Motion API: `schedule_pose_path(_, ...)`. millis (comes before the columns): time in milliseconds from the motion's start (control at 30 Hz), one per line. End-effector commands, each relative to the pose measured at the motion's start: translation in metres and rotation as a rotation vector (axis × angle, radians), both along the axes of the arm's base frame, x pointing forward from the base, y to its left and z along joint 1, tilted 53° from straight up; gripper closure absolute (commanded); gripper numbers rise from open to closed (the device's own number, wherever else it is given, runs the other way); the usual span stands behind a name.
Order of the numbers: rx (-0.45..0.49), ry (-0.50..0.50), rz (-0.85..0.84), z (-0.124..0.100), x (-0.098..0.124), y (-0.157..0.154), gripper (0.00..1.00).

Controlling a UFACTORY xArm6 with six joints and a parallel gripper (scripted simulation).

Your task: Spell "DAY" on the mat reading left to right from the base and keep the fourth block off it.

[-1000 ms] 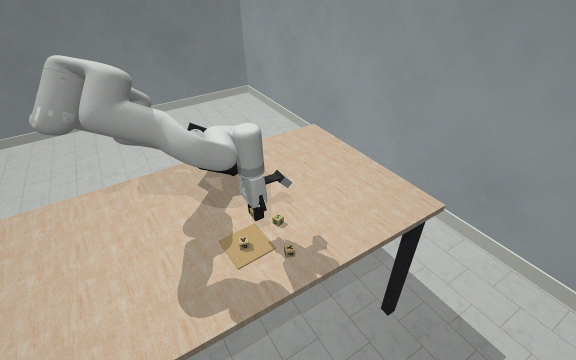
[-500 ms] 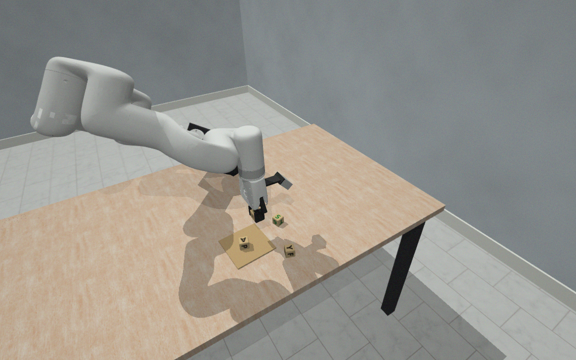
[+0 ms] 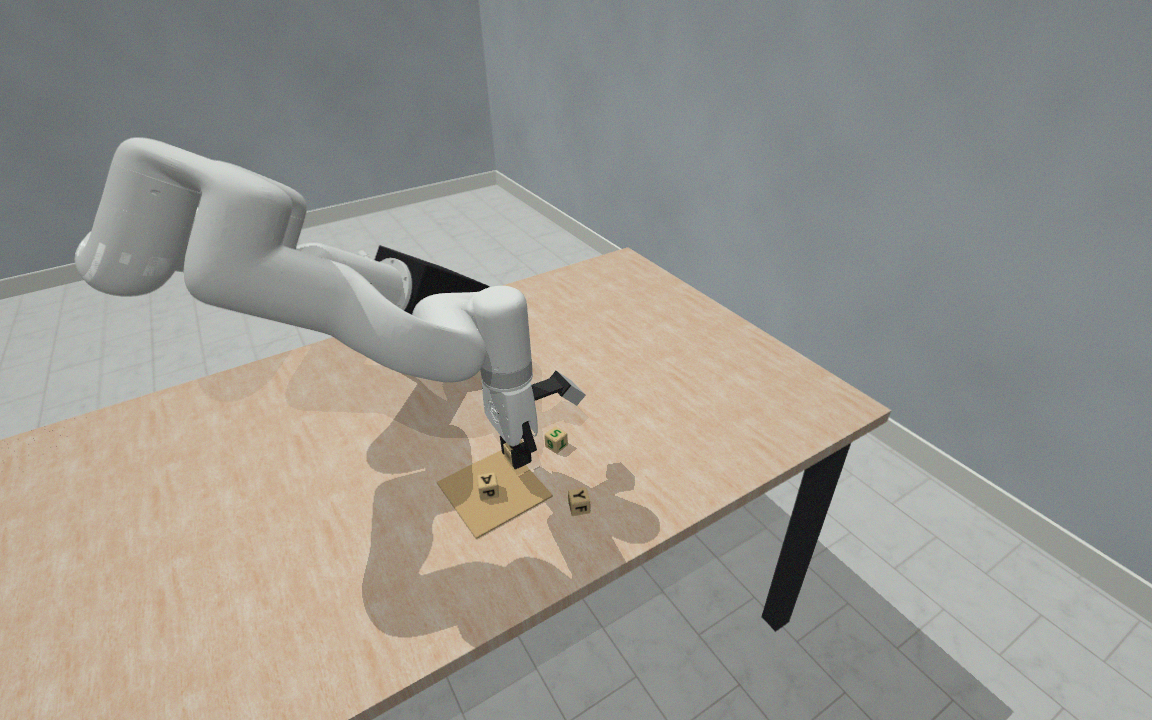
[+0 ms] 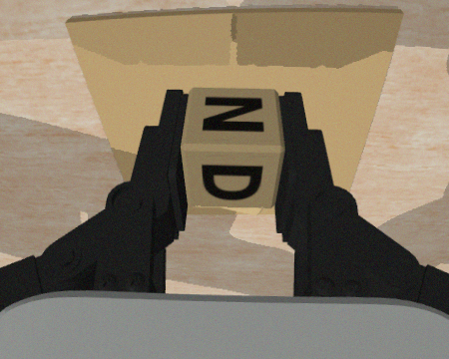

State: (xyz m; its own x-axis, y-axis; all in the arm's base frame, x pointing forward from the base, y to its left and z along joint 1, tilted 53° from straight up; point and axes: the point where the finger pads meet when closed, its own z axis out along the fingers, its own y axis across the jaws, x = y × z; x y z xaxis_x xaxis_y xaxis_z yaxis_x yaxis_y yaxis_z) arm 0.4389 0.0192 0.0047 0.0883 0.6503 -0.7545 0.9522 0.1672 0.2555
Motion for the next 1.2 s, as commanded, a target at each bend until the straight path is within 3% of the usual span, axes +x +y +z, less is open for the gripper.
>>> schedule_pose_path(0,0.001,-0.002,0.002,-0.012,0.008,-0.014,0.73)
schedule_pose_path(267,0.001,-0.002,0.002,-0.021,0.012,-0.025,0.73)
schedule_pose_path(1167,0.001,-0.002,0.002,-0.021,0.013,-0.025,0.73)
